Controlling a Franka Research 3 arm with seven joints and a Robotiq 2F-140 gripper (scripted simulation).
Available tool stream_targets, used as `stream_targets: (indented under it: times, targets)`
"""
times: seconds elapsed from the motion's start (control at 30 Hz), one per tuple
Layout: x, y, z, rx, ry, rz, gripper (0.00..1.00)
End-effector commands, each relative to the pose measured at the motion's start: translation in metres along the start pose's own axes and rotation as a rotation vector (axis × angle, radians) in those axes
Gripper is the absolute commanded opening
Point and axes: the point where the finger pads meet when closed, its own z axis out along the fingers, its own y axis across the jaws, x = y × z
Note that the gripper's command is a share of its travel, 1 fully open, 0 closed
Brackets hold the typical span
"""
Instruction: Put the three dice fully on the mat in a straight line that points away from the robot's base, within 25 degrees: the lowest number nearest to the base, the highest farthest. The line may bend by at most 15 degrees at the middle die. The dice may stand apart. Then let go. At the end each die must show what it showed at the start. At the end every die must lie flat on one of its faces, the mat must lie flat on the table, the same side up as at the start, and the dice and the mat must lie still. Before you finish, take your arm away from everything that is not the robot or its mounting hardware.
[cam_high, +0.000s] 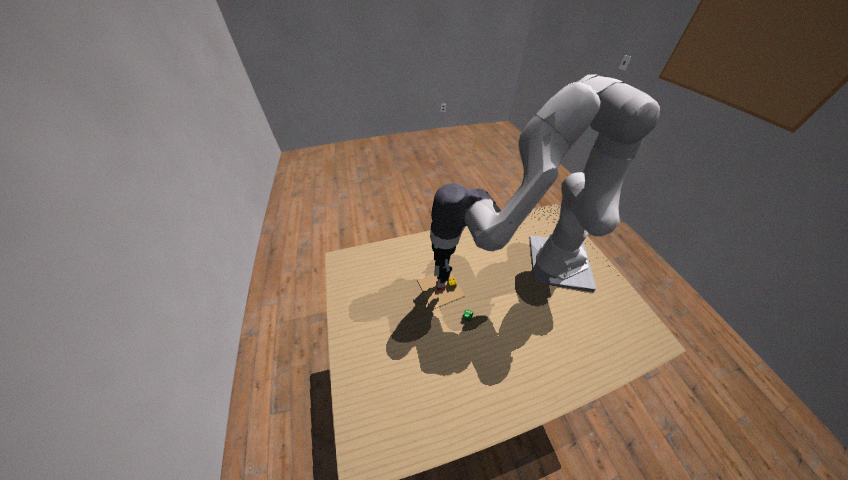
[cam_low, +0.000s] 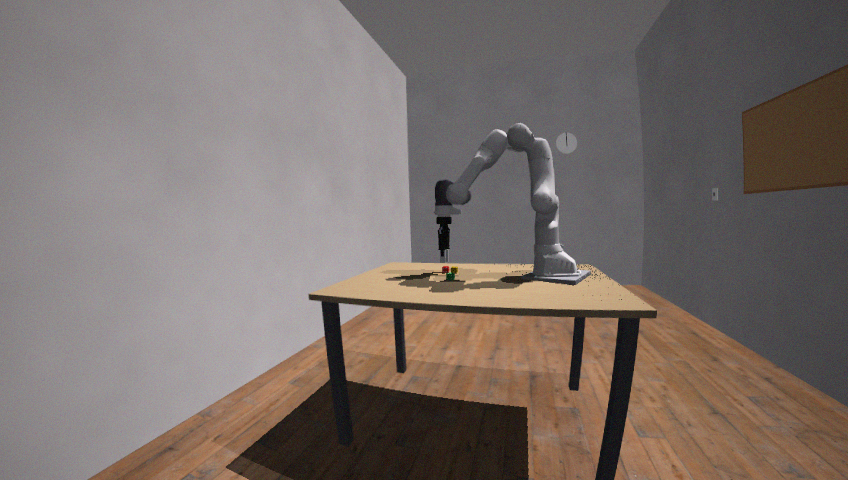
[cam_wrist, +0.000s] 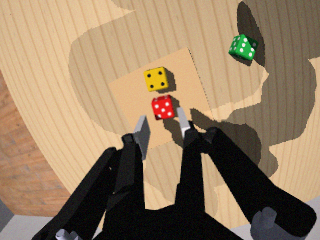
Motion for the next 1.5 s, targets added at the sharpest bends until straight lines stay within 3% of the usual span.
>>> stream_targets:
  times: [0.0,0.2,0.43,0.47,1.17,1.47]
  targets:
    - [0.006,0.0,-0.016,-0.004,0.02,-0.01,0.28]
    - [0.005,0.0,-0.038,-0.004,0.02,-0.01,0.28]
    - [0.005,0.0,-0.042,-0.004,0.02,-0.01,0.28]
    - [0.005,0.0,-0.042,-0.004,0.02,-0.01,1.0]
    - [0.005,-0.001,-0.041,-0.001,0.02,-0.013,1.0]
    - [0.01,0.016,-0.04,-0.004,0.02,-0.286,1.0]
